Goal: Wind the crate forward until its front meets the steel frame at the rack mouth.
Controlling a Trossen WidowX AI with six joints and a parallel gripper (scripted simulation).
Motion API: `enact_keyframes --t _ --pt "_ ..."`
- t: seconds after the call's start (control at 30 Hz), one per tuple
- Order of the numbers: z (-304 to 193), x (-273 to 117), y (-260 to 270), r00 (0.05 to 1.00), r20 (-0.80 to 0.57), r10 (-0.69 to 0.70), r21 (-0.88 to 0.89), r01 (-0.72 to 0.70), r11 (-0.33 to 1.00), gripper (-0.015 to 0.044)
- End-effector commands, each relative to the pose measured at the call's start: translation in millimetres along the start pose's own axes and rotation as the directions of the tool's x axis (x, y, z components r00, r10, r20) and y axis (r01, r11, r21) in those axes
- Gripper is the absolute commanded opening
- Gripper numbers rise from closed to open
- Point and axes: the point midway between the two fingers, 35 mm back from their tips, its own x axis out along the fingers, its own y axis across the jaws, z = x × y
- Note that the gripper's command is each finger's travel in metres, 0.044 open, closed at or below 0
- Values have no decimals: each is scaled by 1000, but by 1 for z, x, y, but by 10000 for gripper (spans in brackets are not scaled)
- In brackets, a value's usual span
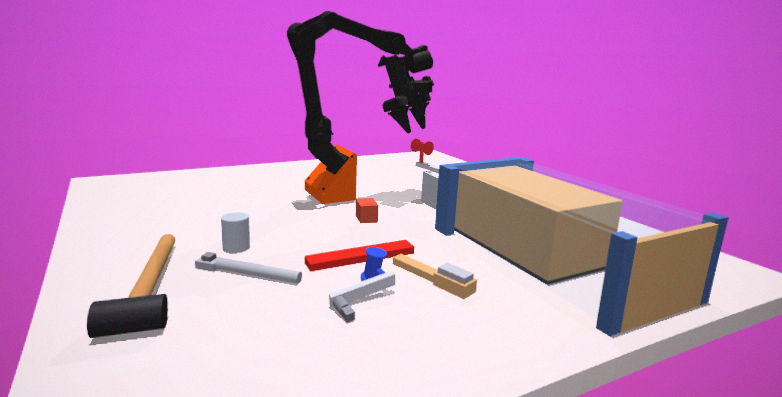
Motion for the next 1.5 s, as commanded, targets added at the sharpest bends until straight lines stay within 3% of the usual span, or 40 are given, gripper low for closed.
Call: enact_keyframes --t 0.0,0.1,0.2,0.4,0.77,1.47 --pt "-1 -34 -7 1000 17 20 9 -20 1000 440" --pt "-5 -49 -14 1000 16 19 9 -19 1000 440" --pt "2 -40 -9 1000 4 12 3 -12 1000 440" --pt "49 -34 2 994 -113 -1 7 2 1000 440" --pt "124 15 5 944 -331 12 13 -8 1000 440" --pt "128 18 5 939 -343 12 14 -8 1000 440"
